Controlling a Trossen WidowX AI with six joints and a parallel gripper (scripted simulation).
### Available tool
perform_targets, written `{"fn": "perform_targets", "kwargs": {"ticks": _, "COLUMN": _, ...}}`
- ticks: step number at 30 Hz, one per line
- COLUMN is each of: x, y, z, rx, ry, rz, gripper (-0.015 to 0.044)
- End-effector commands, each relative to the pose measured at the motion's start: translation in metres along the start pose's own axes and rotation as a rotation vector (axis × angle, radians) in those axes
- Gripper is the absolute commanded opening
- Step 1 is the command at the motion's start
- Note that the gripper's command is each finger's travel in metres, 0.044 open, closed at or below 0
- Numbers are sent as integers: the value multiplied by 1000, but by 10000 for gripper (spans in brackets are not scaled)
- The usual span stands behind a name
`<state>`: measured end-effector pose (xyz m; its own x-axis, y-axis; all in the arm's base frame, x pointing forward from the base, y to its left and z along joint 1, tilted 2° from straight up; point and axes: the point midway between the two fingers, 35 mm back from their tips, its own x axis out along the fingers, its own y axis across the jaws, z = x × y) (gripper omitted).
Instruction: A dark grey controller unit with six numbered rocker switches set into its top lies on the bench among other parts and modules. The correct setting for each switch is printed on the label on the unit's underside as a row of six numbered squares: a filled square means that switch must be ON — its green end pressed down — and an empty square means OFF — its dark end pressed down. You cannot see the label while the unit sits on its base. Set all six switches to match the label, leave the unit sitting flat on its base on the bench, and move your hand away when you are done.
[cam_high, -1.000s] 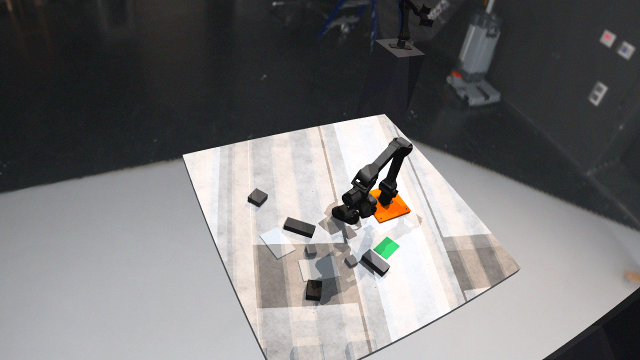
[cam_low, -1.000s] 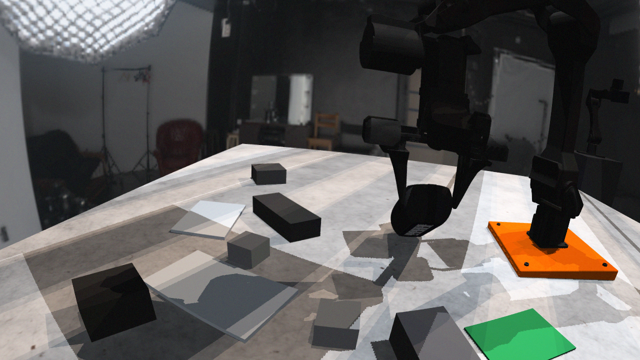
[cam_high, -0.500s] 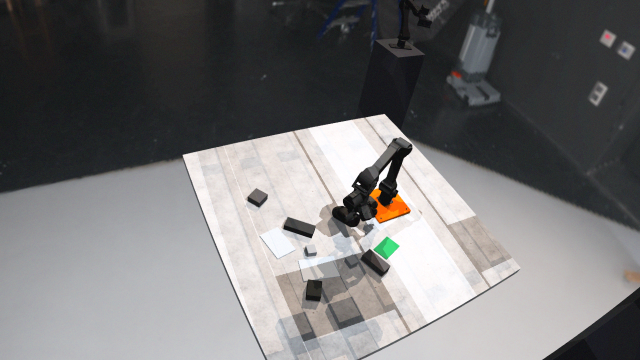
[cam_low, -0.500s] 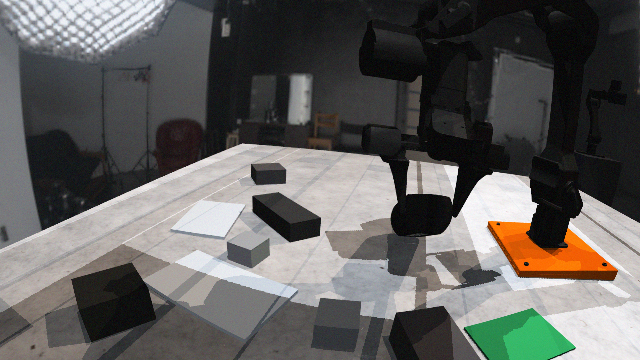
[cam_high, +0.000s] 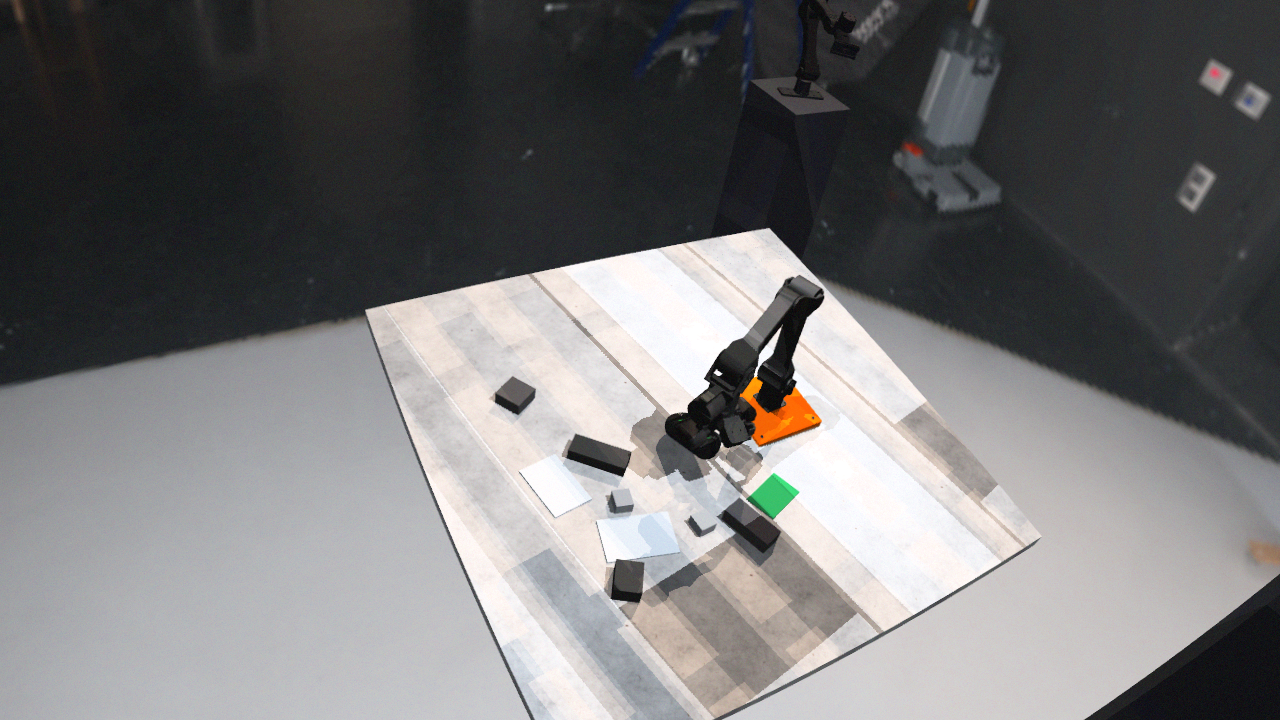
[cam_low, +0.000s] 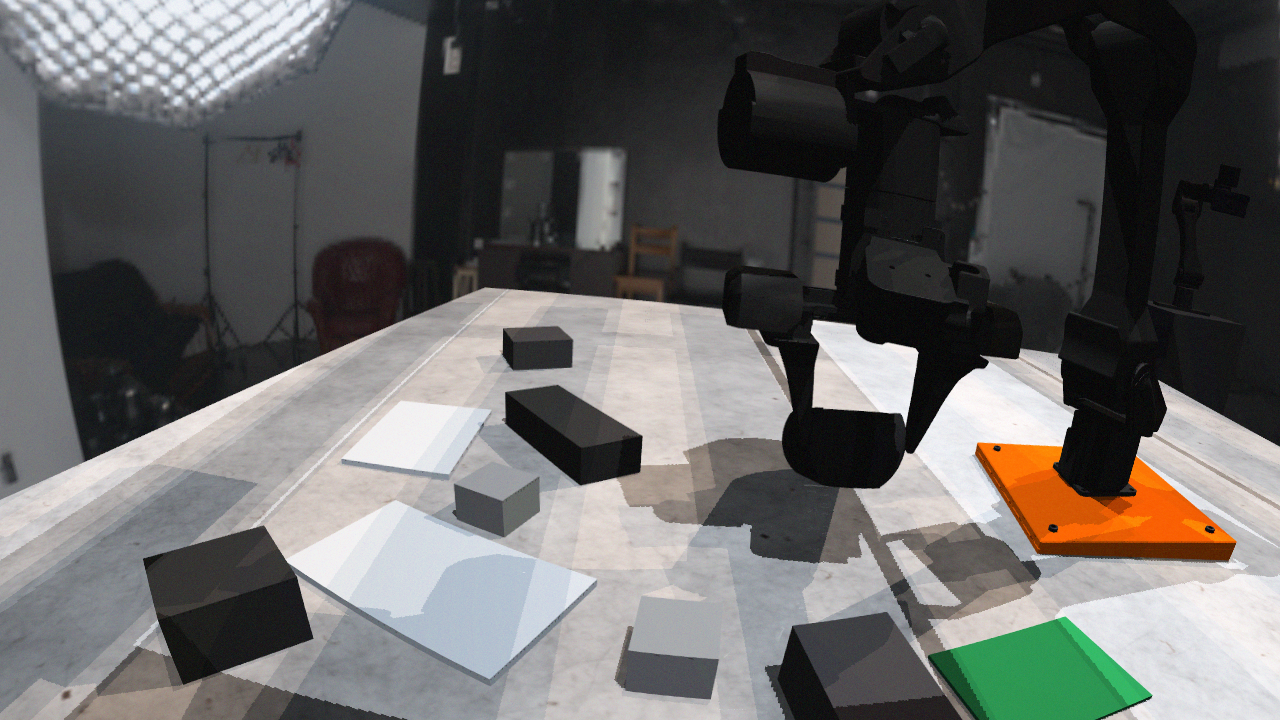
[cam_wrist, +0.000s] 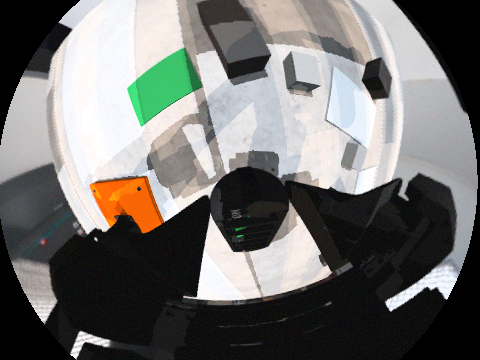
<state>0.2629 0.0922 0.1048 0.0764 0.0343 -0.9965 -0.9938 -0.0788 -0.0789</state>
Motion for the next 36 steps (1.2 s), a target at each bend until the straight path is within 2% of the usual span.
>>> {"fn": "perform_targets", "kwargs": {"ticks": 1, "x": 6, "y": 2, "z": -4, "rx": 17, "ry": 17, "rz": 13, "gripper": 338}}
{"fn": "perform_targets", "kwargs": {"ticks": 36, "x": 30, "y": 2, "z": 7, "rx": 17, "ry": 16, "rz": 13, "gripper": 338}}
